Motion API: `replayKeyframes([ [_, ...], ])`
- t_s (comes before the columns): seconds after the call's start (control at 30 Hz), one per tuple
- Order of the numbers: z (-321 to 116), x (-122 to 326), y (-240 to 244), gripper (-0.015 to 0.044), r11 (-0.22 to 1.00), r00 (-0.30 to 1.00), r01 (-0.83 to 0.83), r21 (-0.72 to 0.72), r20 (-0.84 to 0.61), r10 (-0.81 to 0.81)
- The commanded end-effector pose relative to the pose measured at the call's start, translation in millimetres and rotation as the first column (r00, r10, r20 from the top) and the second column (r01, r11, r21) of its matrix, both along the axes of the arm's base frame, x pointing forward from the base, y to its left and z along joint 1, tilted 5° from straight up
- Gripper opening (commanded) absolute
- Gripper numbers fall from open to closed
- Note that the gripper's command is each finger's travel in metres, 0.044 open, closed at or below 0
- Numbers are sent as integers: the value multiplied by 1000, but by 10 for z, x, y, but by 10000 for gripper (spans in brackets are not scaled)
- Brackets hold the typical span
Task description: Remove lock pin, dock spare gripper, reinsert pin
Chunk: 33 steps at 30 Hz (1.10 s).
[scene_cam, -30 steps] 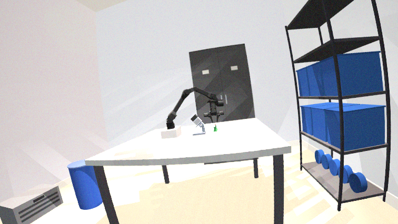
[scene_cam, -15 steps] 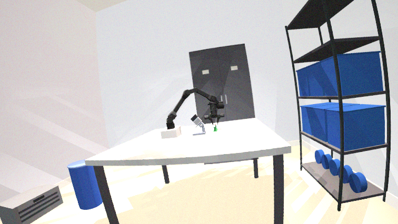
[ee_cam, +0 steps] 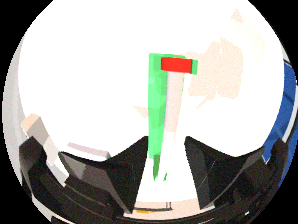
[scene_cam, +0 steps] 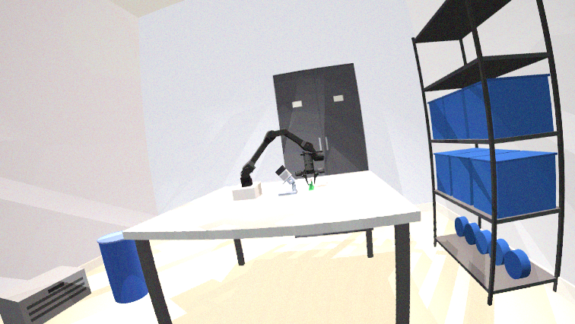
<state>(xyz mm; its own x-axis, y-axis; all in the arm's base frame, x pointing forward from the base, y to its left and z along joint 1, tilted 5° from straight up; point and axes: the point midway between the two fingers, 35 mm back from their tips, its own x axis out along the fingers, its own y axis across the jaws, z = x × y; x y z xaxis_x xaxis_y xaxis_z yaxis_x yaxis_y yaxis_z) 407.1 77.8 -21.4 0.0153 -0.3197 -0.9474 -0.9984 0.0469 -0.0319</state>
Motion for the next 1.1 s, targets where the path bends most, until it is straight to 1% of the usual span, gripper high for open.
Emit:
replayKeyframes([
  [0.0,-83,-27,-24,180,1000,1000,-4,-9,-10,4],
  [0.23,-107,-30,-27,180,1000,1000,-4,-9,-10,4],
  [0.43,-107,-30,-27,23,1000,1000,-4,-9,-10,4],
  [0.53,-107,-30,-27,3,1000,1000,-4,-9,-10,4],
  [0.8,-87,-28,-25,0,1000,1000,-4,-9,-10,4],
  [1.07,192,-19,0,0,1000,1000,-4,-9,-10,4],
])
